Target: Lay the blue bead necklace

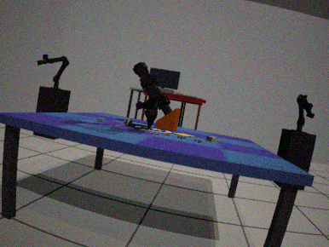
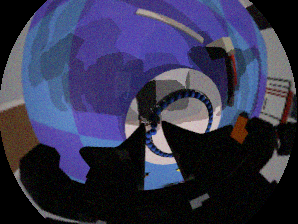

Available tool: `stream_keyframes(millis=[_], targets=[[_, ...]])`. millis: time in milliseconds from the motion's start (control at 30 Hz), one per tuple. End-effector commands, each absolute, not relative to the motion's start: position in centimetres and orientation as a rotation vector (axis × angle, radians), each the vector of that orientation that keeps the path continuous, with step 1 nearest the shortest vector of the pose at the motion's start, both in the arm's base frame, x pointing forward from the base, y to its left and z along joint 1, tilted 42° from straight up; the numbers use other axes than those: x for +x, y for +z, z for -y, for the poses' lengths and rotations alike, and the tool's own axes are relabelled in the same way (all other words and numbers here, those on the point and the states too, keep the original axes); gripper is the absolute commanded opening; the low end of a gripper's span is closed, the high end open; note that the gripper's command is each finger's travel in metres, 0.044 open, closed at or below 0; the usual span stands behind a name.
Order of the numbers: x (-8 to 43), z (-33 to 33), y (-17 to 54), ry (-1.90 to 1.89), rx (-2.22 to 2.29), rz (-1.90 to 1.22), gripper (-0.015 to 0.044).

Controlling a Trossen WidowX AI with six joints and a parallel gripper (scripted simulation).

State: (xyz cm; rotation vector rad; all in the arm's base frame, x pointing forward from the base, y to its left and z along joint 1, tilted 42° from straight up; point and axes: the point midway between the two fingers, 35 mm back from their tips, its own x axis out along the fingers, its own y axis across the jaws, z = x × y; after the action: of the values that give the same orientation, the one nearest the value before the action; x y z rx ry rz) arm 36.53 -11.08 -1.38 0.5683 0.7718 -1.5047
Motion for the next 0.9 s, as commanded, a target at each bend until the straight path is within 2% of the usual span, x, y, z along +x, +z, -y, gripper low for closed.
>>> stream_keyframes(millis=[0, 133, 867], targets=[[36.53, 11.08, -1.38, -1.505, 0.568, -0.772, 0.0094], [36.53, 11.08, -1.38, -1.505, 0.568, -0.772, 0.0000], [36.53, 11.08, -1.38, -1.505, 0.568, -0.772, 0.0000]])
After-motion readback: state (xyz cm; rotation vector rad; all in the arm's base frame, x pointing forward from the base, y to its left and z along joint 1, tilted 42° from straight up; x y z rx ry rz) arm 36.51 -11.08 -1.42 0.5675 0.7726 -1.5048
